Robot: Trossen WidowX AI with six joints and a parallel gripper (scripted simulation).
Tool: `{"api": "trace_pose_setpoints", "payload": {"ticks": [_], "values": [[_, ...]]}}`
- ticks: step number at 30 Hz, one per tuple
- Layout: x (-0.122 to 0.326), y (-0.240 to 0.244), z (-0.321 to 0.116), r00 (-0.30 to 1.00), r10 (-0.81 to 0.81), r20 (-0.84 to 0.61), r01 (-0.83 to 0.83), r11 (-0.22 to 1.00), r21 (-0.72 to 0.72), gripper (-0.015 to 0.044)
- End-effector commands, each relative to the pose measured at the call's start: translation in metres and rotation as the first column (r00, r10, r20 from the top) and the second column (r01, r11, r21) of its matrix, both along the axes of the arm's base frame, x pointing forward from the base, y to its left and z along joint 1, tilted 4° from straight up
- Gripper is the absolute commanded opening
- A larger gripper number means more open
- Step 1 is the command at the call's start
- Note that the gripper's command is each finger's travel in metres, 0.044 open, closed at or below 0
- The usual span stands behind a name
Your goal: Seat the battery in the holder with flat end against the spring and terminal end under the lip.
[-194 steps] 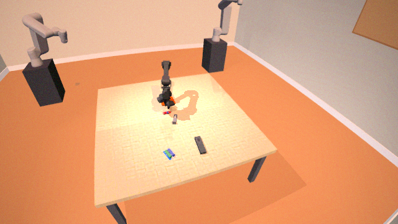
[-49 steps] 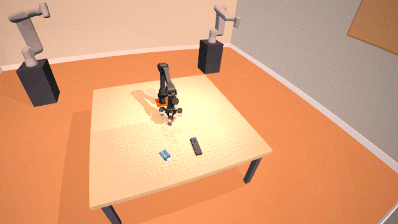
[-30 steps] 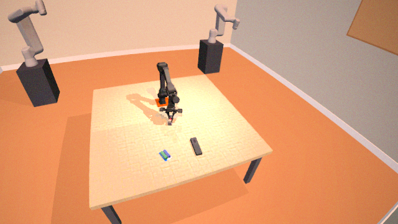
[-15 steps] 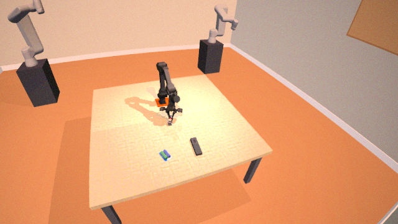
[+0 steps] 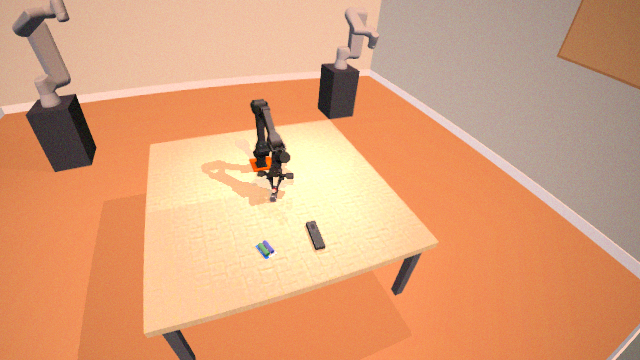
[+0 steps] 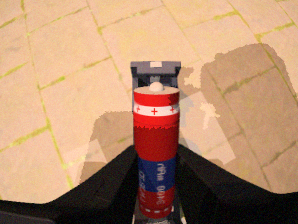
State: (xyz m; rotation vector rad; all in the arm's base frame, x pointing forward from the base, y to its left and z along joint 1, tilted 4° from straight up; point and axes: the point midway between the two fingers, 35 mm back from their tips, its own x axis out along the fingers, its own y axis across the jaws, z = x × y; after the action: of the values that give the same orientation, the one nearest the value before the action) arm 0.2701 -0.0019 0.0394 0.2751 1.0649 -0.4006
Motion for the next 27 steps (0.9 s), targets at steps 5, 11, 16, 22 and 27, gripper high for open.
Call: {"api": "trace_pose_setpoints", "payload": {"ticks": [5,11,16,22,27], "values": [[-0.0045,0.0011,-0.0032,0.999,0.002,-0.037,-0.001,1.0,0.012,0.0063],[-0.0027,0.0006,-0.0043,0.997,0.006,-0.076,-0.004,1.0,0.024,0.0063],[-0.0013,0.0001,-0.0051,0.994,0.01,-0.107,-0.006,0.999,0.035,0.0063],[0.0004,-0.0006,-0.0061,0.989,0.014,-0.145,-0.007,0.999,0.048,0.0063],[0.0018,-0.0011,-0.0069,0.984,0.017,-0.175,-0.007,0.998,0.059,0.0063]]}}
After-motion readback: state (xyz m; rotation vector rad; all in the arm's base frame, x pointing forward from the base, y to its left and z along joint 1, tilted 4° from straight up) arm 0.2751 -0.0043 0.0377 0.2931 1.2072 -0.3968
